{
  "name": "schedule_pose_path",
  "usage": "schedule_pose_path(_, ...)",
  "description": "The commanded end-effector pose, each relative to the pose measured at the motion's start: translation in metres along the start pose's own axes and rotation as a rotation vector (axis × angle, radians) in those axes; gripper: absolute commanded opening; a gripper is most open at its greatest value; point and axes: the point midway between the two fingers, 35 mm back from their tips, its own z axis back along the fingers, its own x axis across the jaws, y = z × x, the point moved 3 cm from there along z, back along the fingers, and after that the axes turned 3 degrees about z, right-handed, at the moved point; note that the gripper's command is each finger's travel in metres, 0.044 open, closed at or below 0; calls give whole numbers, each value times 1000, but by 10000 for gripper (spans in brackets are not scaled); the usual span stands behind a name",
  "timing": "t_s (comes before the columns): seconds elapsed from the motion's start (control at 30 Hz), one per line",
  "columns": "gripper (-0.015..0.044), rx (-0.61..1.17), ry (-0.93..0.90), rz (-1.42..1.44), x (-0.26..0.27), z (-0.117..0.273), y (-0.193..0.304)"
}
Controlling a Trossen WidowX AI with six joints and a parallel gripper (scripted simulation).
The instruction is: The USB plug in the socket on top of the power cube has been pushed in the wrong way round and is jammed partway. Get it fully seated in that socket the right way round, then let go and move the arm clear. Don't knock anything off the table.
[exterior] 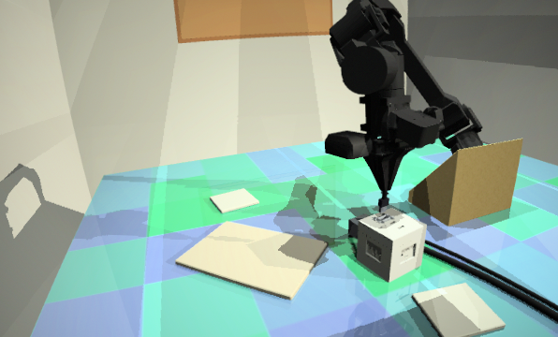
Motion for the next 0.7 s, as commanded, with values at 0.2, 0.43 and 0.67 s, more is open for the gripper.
schedule_pose_path(0.2, 0, -11, -3, 13, 1, -2, 0)
schedule_pose_path(0.43, 0, -17, -3, 19, 1, -3, -1)
schedule_pose_path(0.67, 0, -22, -4, 25, 1, -4, -1)
